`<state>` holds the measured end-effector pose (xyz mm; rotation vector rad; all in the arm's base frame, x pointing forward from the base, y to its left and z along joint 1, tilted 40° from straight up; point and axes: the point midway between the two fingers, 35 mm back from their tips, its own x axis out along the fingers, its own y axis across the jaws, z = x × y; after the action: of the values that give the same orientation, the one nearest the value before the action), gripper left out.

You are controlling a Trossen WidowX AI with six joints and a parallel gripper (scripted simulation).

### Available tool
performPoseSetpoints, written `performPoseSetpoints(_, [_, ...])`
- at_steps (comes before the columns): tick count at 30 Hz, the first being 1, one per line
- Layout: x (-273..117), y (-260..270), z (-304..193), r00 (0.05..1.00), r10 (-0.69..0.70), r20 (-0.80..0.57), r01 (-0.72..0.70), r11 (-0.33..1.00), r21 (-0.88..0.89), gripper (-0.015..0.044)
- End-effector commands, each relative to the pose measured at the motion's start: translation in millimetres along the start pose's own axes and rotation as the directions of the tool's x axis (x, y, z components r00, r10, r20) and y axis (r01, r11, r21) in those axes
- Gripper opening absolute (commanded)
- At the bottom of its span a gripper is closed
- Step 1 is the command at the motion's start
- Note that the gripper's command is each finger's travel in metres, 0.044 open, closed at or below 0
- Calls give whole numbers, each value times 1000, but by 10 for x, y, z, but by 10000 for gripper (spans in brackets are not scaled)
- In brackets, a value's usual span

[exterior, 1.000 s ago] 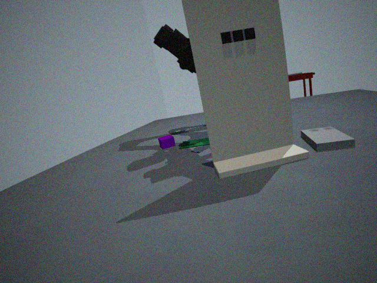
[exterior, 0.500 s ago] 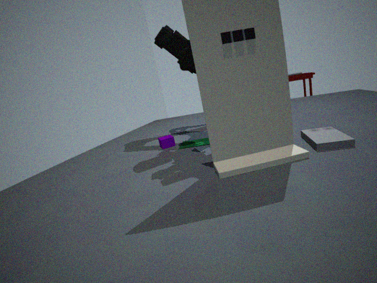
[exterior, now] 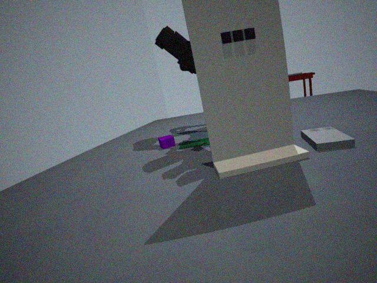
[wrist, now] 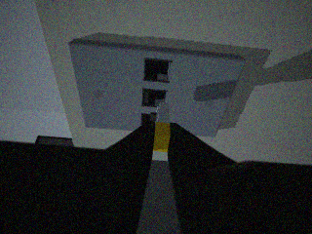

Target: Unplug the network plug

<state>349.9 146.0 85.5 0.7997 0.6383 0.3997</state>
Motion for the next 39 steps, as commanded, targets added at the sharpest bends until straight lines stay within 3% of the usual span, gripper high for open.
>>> performPoseSetpoints(1, [-32, 14, -7, 1000, 5, -2, -5, 1000, -4, 0])
performPoseSetpoints(39, [-211, 12, -58, 1000, 4, -2, -4, 1000, -4, 0])
